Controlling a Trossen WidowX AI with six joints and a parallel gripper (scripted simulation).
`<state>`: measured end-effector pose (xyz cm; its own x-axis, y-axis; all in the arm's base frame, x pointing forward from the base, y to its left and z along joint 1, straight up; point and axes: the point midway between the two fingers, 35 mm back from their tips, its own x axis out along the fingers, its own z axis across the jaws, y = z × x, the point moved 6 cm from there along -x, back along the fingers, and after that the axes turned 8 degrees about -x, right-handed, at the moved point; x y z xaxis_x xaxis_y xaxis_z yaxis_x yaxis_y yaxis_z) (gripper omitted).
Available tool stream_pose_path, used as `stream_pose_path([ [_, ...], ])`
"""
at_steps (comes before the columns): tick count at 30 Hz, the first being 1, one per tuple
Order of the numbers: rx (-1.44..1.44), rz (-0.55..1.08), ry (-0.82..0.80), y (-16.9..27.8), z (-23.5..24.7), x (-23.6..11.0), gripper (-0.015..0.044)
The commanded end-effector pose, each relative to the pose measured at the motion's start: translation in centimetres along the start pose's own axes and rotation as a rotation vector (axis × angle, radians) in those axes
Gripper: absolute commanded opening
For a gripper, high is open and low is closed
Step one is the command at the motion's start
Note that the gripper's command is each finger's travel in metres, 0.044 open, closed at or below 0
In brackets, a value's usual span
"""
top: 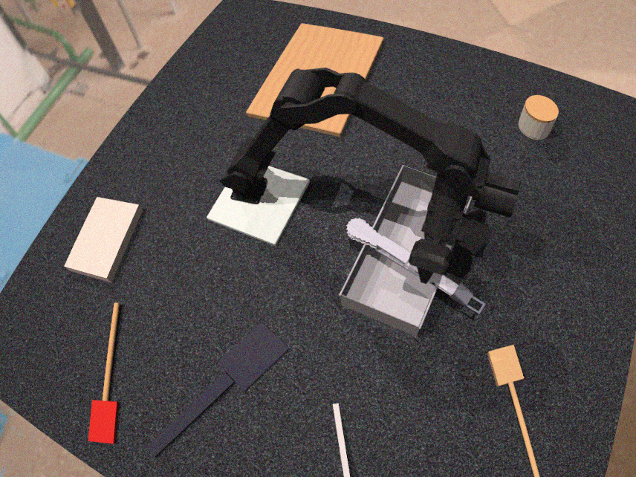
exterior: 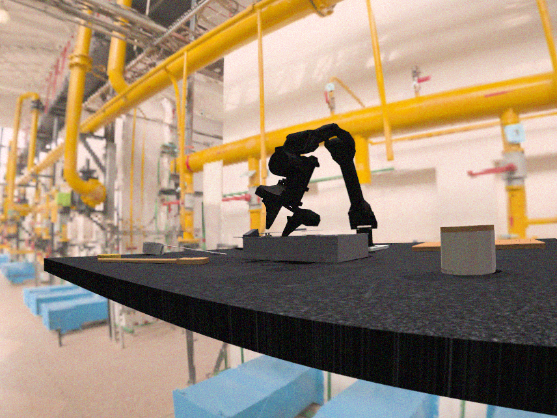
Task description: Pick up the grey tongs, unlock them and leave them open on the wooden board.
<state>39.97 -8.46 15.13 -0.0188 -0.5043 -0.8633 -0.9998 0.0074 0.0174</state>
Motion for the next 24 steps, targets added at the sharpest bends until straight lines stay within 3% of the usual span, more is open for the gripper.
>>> stream_pose_path([
  [1, -0.009, 0.008, -0.002, 0.2, 0.1, 0.9, 0.026],
  [23, -0.009, 0.008, 0.0, 0.4, 0.2, 3.9, 0.026],
  [24, 0.0, 0.003, 0.002, 0.3, 0.0, 3.6, 0.0234],
])
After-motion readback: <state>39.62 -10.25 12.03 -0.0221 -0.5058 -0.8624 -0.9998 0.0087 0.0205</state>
